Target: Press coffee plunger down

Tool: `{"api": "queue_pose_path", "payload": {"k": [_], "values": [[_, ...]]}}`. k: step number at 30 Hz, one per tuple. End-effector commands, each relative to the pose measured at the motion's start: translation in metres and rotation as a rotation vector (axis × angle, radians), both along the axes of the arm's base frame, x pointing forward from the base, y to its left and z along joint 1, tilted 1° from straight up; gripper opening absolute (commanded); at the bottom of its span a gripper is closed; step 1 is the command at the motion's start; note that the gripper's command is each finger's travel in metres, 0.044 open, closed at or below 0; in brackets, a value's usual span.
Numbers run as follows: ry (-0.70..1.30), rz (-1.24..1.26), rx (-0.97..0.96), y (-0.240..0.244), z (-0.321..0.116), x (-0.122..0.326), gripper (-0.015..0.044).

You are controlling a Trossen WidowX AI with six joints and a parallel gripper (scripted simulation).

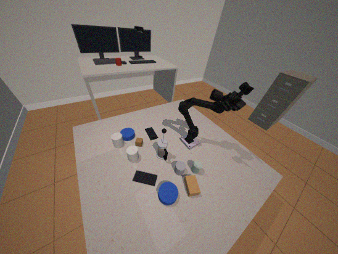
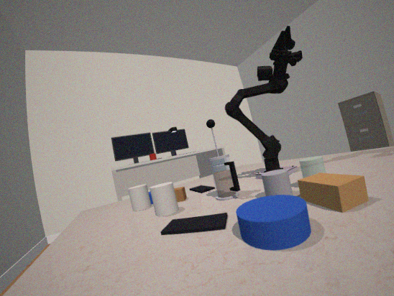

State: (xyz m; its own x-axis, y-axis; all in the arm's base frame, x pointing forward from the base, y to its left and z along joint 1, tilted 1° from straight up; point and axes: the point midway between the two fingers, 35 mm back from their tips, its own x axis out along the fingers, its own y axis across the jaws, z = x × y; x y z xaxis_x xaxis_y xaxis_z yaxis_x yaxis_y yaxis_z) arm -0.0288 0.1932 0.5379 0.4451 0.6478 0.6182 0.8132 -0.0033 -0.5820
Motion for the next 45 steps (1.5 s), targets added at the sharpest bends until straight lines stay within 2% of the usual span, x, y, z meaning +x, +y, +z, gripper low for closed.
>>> {"api": "queue_pose_path", "payload": {"k": [1, 5, 12, 20, 27, 32, 36, 41, 45], "values": [[-0.012, -0.013, -0.006, 0.001, 0.0, 0.001, 0.0426], [-0.175, -0.192, -0.098, 0.01, 0.005, 0.012, 0.044], [-0.615, -0.7, -0.443, 0.032, 0.009, 0.057, 0.044], [-1.093, -1.18, -0.975, 0.046, -0.003, 0.126, 0.044], [-1.452, -1.415, -1.544, 0.027, -0.029, 0.196, 0.044], [-1.723, -1.39, -1.984, 0.0, -0.057, 0.242, 0.044], [-1.925, -1.236, -2.321, -0.033, -0.082, 0.272, 0.044], [-2.155, -0.861, -2.674, -0.084, -0.116, 0.294, 0.044], [-2.303, -0.444, -2.852, -0.129, -0.144, 0.296, 0.044]]}}
